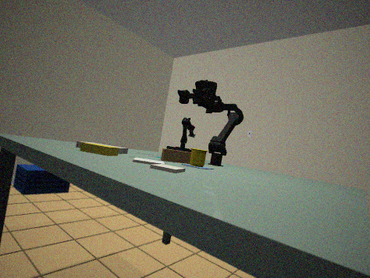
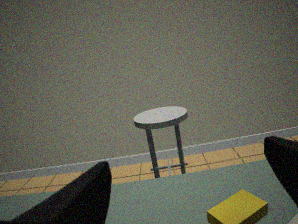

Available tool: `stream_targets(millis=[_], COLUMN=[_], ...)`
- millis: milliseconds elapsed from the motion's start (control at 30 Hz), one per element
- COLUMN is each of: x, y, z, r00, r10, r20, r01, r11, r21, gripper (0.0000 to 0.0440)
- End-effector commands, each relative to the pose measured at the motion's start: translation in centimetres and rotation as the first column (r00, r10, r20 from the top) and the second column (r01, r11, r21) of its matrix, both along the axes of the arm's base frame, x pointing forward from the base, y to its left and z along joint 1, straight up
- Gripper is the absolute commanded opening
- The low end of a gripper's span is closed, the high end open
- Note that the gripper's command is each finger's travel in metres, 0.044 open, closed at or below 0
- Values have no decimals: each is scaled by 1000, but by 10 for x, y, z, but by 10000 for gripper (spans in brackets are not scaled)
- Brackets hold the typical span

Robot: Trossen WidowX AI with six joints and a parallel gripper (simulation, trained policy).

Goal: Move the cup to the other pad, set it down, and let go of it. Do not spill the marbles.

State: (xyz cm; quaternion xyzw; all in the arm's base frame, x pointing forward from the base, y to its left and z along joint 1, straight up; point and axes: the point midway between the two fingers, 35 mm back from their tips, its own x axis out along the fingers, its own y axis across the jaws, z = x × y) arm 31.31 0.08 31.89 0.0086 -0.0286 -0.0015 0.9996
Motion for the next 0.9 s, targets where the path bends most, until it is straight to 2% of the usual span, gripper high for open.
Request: stream_targets(millis=[0, 400, 533, 733, 867], x=[0, 6, 9, 15, 18], y=[1, 9, 13, 21, 26], z=[2, 10, 11, 15, 16], r00=[1000, 998, 995, 988, 980], r10=[3, 29, 43, 69, 88], r20=[1, -54, -90, -140, -176], r01=[-3, -27, -37, -51, -58], r11=[1000, 999, 997, 990, 984], r21=[0, 34, 66, 128, 171], gripper=[374, 66, 62, 128, 141])
